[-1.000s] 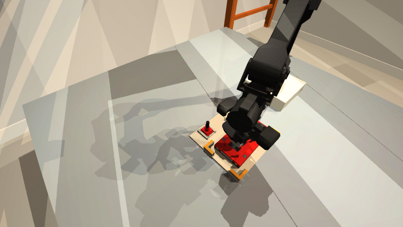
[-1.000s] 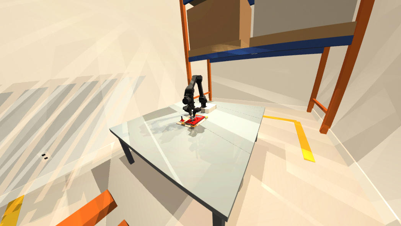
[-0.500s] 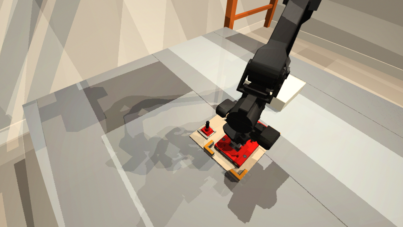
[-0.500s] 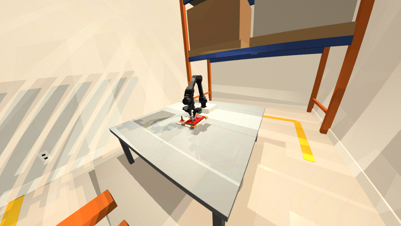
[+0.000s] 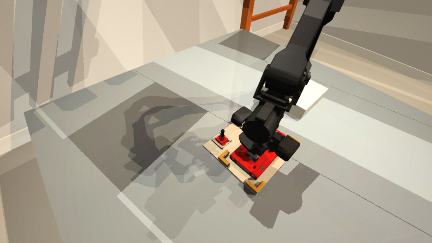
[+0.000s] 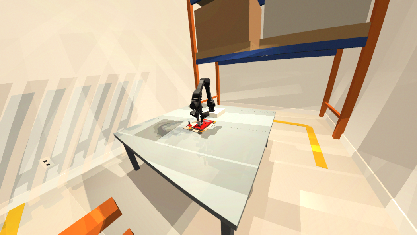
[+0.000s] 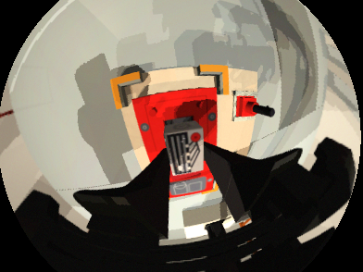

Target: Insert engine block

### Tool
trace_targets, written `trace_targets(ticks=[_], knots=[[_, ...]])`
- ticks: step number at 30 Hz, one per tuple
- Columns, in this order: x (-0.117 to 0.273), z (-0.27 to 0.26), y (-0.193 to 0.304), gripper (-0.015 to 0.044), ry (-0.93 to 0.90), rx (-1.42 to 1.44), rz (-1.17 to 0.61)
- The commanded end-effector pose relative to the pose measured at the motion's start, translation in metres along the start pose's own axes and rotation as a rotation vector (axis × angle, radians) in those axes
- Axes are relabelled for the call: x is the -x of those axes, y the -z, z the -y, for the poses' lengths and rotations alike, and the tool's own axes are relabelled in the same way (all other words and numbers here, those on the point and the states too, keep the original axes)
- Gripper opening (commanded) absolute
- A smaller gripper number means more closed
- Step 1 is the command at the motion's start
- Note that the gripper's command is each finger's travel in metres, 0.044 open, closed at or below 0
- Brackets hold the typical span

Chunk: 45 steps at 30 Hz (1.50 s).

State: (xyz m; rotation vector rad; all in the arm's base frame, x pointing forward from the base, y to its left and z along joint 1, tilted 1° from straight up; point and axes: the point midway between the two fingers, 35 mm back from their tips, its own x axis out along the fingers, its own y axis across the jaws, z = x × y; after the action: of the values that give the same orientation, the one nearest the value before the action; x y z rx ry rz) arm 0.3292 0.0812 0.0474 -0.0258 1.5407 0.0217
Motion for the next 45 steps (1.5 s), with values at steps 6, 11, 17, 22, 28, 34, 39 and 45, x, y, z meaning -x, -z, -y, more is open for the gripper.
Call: trace_targets(ticks=[6,11,17,22,28,34,39,45], knots=[[-0.0022,0.0004,-0.0001,0.0159,0.003,0.009,0.000],[-0.0030,0.0004,-0.0001,0.0159,0.003,0.006,0.000],[-0.0041,0.0004,-0.0001,0.0159,0.003,0.001,0.000],[-0.0049,0.0004,-0.0001,0.0159,0.003,-0.003,0.000],[-0.0059,0.0004,-0.0001,0.0159,0.003,-0.006,0.000],[-0.0069,0.0005,0.0000,0.0159,0.003,-0.005,0.000],[-0.0078,0.0005,0.0000,0.0159,0.003,-0.004,0.000],[-0.0088,0.0005,0.0000,0.0159,0.003,-0.002,0.000]])
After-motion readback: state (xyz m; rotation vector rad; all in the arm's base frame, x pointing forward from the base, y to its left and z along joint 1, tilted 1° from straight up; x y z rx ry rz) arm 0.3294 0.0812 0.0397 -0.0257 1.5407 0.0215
